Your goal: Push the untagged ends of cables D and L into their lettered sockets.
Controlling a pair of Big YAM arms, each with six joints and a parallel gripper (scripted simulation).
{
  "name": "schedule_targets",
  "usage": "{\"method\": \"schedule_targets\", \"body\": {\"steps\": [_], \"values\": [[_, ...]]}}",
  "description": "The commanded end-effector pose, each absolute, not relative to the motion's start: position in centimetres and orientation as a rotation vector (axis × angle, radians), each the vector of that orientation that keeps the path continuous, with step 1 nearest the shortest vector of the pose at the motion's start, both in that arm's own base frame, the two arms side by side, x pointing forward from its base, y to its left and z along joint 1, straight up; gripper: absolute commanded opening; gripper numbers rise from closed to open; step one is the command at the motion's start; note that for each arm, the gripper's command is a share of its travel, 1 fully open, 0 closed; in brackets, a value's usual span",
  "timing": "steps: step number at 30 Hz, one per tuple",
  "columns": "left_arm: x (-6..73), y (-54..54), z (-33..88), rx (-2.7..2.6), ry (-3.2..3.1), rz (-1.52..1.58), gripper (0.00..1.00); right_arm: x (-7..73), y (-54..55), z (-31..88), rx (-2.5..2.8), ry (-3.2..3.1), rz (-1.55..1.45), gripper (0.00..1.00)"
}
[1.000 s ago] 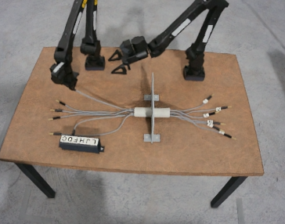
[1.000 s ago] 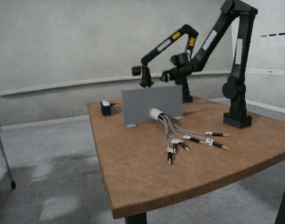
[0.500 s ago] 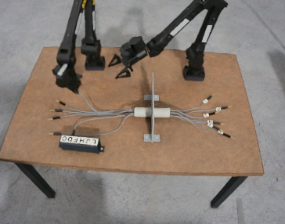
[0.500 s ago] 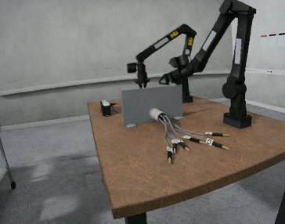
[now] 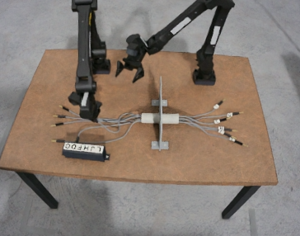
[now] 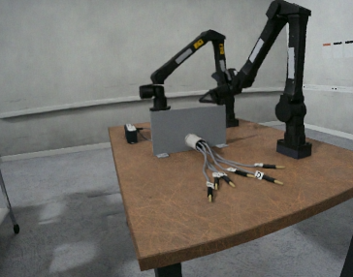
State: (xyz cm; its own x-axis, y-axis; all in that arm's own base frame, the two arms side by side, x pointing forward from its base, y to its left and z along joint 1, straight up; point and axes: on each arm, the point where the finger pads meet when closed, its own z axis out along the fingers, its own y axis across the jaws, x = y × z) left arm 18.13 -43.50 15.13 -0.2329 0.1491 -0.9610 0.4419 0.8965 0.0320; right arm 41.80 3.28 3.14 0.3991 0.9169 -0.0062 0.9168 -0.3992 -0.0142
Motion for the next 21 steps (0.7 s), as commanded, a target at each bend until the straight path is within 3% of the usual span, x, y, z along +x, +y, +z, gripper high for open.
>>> {"method": "schedule_targets", "body": {"steps": [1, 8, 21], "values": [[17.6, -45.2, 16.8, 0.354, 1.802, -0.316, 1.00, 44.3, 4.4, 3.9, -2.627, -1.732, -0.006, 0.06], [18.1, -44.7, 17.7, 0.330, 1.784, -0.289, 1.00, 44.5, 4.0, 4.4, -2.530, -1.880, -0.023, 0.06], [18.0, -44.8, 17.9, 0.322, 1.779, -0.297, 1.00, 44.7, 4.0, 4.4, -1.841, -2.574, -0.029, 0.06]]}}
